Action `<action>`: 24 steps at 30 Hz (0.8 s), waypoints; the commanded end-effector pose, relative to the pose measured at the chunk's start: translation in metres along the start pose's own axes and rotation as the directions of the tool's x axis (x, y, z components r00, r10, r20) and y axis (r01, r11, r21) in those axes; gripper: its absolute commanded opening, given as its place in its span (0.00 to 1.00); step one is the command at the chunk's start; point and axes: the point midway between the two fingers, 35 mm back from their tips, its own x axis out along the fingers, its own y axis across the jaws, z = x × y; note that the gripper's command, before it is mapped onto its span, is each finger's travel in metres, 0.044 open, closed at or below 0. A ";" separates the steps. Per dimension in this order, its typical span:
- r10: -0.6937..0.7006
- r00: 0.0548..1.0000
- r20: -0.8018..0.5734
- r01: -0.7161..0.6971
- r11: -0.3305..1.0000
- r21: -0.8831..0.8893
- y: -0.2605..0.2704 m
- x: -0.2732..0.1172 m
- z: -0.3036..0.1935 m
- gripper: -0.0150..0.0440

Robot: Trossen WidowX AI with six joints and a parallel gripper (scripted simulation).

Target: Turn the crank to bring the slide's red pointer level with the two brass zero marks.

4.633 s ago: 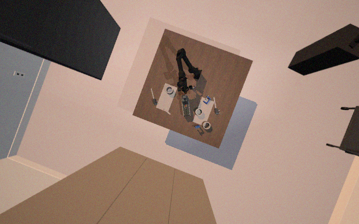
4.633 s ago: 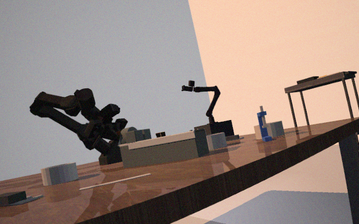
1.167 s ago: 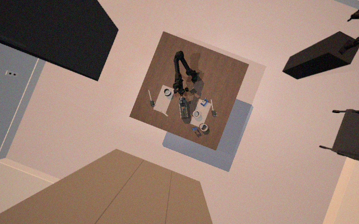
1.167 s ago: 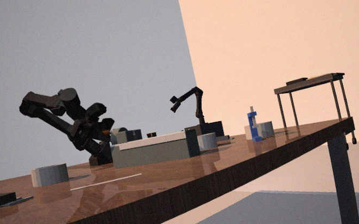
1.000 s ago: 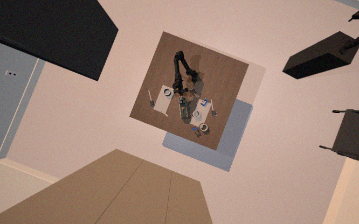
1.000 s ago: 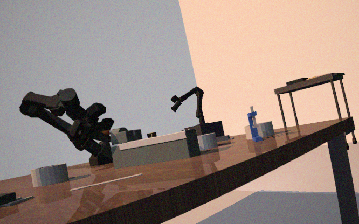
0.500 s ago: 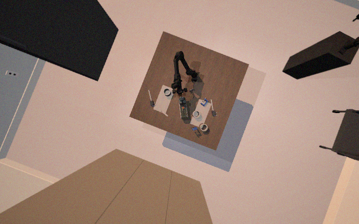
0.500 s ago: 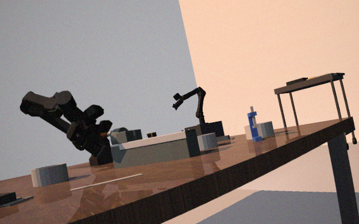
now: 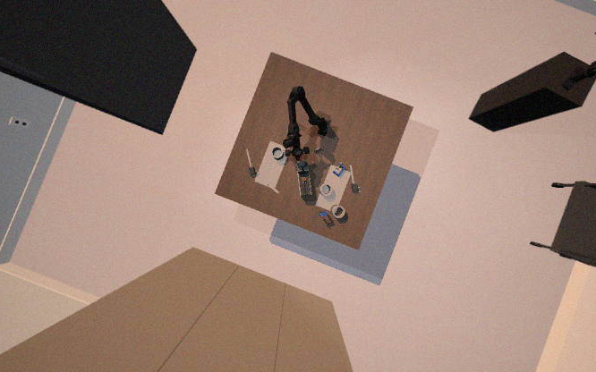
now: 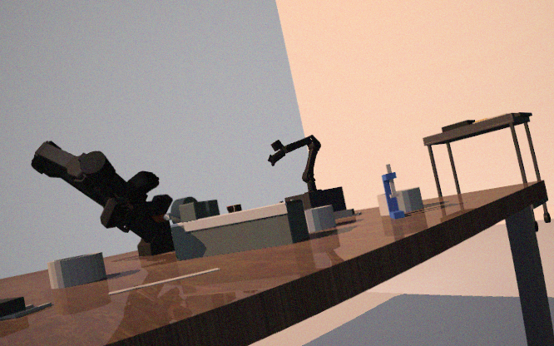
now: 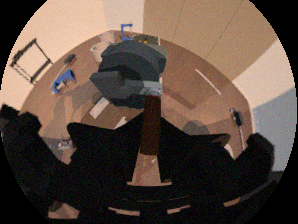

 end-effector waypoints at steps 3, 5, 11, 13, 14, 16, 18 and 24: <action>-0.004 1.000 -0.009 0.004 1.000 0.003 0.000 0.009 -0.009 0.25; -0.004 1.000 -0.009 0.004 1.000 0.003 0.002 0.011 -0.011 0.25; -0.004 1.000 -0.009 0.004 1.000 0.003 0.007 0.017 -0.017 0.25; -0.004 1.000 -0.009 0.004 1.000 0.003 0.009 0.018 -0.018 0.25; -0.004 1.000 -0.010 0.004 1.000 0.003 0.009 0.019 -0.019 0.25; -0.004 1.000 -0.010 0.004 1.000 0.003 0.011 0.020 -0.020 0.25; -0.004 1.000 -0.010 0.004 1.000 0.003 0.013 0.021 -0.021 0.25; -0.004 1.000 -0.010 0.004 1.000 0.003 0.018 0.023 -0.022 0.25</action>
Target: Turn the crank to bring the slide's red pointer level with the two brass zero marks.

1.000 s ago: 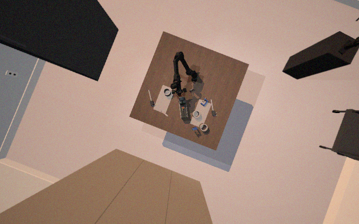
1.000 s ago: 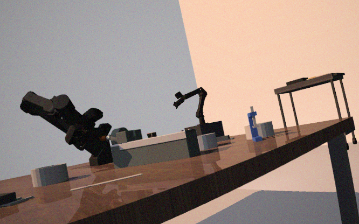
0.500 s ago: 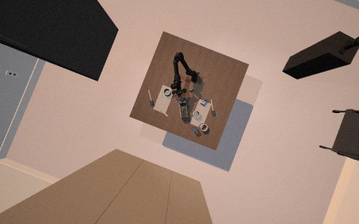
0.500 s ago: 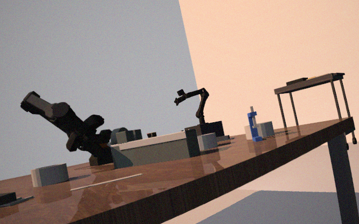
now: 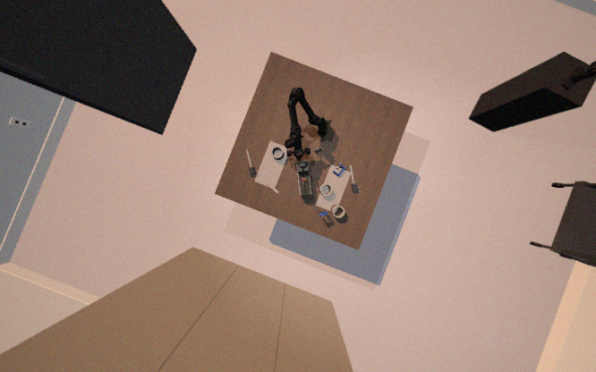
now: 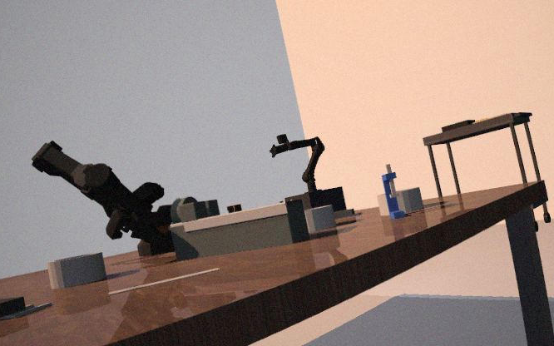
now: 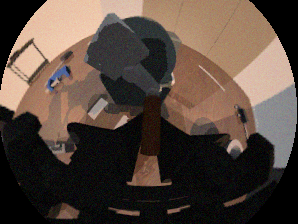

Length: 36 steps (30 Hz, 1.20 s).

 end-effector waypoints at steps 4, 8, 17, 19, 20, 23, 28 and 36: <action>0.013 1.000 -0.013 -0.013 1.000 -0.003 0.009 0.005 -0.005 0.25; 0.013 1.000 -0.013 -0.013 1.000 -0.003 0.011 0.006 -0.006 0.25; 0.013 1.000 -0.013 -0.013 1.000 -0.003 0.013 0.006 -0.006 0.25; 0.013 1.000 -0.013 -0.013 1.000 -0.003 0.014 0.007 -0.006 0.25; 0.013 1.000 -0.013 -0.013 1.000 -0.003 0.014 0.007 -0.006 0.25; 0.013 1.000 -0.013 -0.013 1.000 -0.003 0.015 0.007 -0.007 0.25; 0.013 1.000 -0.013 -0.013 1.000 -0.003 0.016 0.007 -0.007 0.25; 0.013 1.000 -0.013 -0.013 1.000 -0.003 0.017 0.007 -0.007 0.25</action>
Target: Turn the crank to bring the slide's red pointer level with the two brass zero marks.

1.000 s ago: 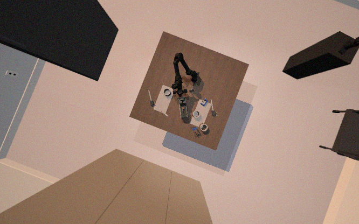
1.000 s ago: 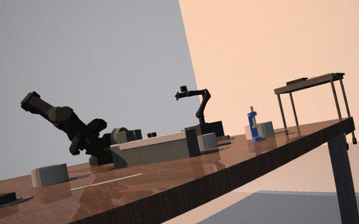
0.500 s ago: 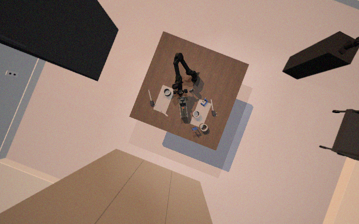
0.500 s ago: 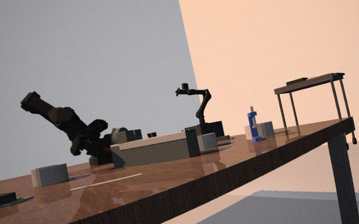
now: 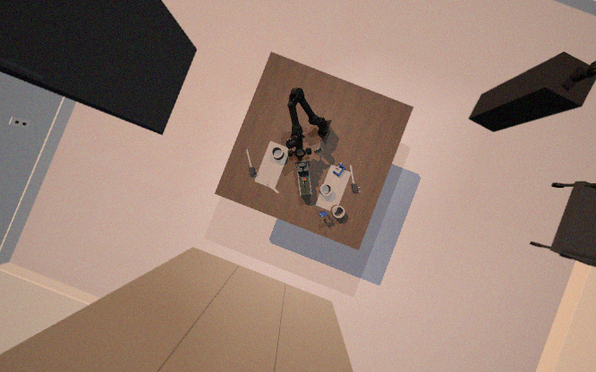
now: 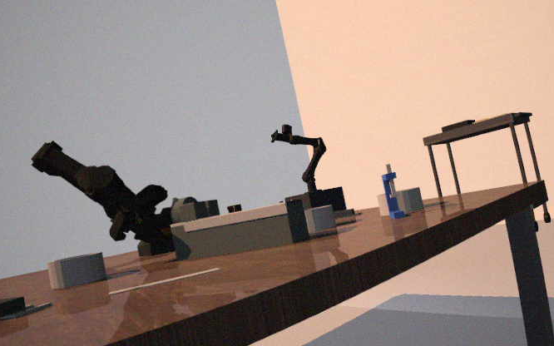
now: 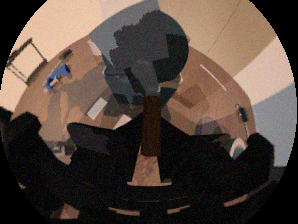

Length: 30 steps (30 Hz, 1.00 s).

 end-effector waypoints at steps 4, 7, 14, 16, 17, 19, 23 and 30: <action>0.024 1.000 -0.008 -0.024 1.000 -0.004 0.009 0.003 -0.003 0.25; 0.024 1.000 -0.008 -0.024 1.000 -0.004 0.009 0.003 -0.003 0.25; 0.024 1.000 -0.008 -0.024 1.000 -0.004 0.010 0.003 -0.003 0.25; 0.024 1.000 -0.008 -0.024 1.000 -0.004 0.011 0.003 -0.003 0.25; 0.024 1.000 -0.008 -0.024 1.000 -0.004 0.011 0.003 -0.003 0.25; 0.024 1.000 -0.008 -0.024 1.000 -0.004 0.011 0.003 -0.003 0.25; 0.024 1.000 -0.008 -0.024 1.000 -0.004 0.011 0.003 -0.003 0.25; 0.024 1.000 -0.008 -0.024 1.000 -0.004 0.012 0.003 -0.003 0.25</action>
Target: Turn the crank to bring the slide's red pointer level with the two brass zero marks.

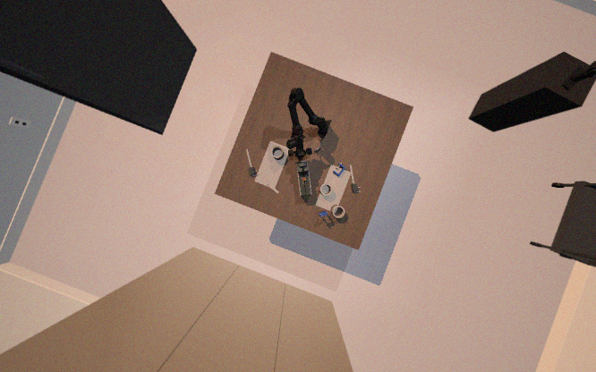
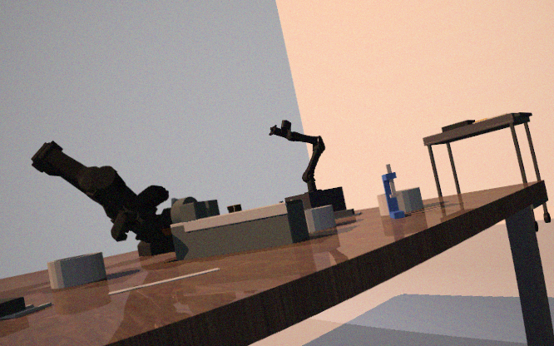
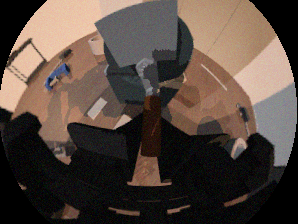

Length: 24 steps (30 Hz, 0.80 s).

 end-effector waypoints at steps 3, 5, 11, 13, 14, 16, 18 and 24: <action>0.025 1.000 -0.005 -0.025 1.000 -0.006 0.009 0.002 -0.002 0.25; 0.025 1.000 -0.005 -0.025 1.000 -0.006 0.009 0.002 -0.002 0.25; 0.025 1.000 -0.005 -0.025 1.000 -0.006 0.010 0.002 -0.002 0.25; 0.025 1.000 -0.005 -0.025 1.000 -0.006 0.010 0.002 -0.002 0.25; 0.025 1.000 -0.005 -0.025 1.000 -0.006 0.010 0.002 -0.002 0.25; 0.025 1.000 -0.005 -0.025 1.000 -0.006 0.011 0.002 -0.002 0.25; 0.025 1.000 -0.005 -0.026 1.000 -0.006 0.011 0.002 -0.002 0.25; 0.026 1.000 -0.005 -0.026 1.000 -0.006 0.011 0.002 -0.002 0.25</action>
